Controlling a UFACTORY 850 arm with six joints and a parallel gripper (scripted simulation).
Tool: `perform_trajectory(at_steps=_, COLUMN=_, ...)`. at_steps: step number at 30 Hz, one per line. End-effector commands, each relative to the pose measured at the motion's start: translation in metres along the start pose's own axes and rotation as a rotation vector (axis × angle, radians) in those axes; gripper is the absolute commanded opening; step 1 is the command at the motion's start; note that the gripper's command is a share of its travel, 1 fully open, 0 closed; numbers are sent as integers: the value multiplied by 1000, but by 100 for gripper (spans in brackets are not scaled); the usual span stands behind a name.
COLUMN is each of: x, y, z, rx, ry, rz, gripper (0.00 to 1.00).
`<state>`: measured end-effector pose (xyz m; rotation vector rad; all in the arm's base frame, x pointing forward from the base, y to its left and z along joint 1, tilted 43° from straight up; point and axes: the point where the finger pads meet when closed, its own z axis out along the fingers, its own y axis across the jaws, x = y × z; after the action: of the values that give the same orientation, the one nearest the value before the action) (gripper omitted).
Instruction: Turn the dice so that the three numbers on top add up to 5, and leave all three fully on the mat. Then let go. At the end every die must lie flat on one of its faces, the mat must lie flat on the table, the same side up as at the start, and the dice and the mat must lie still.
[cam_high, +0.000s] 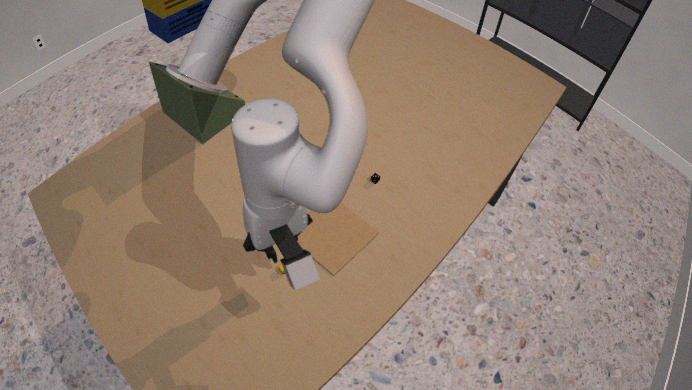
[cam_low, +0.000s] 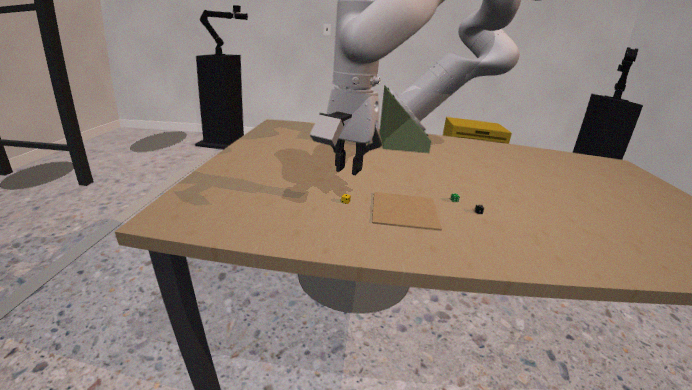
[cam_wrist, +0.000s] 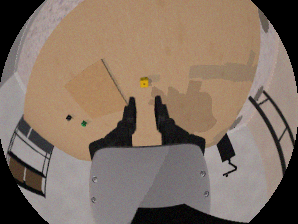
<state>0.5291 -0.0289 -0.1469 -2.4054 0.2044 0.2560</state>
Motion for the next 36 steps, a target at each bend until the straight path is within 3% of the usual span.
perform_trajectory(at_steps=1, x=1, y=0, z=-1, rx=0, ry=2, rz=-1, gripper=31)
perform_trajectory(at_steps=20, x=1, y=0, z=1, rx=0, ry=2, rz=-1, gripper=31)
perform_trajectory(at_steps=36, x=1, y=0, z=16, rx=0, ry=2, rz=-1, gripper=31)
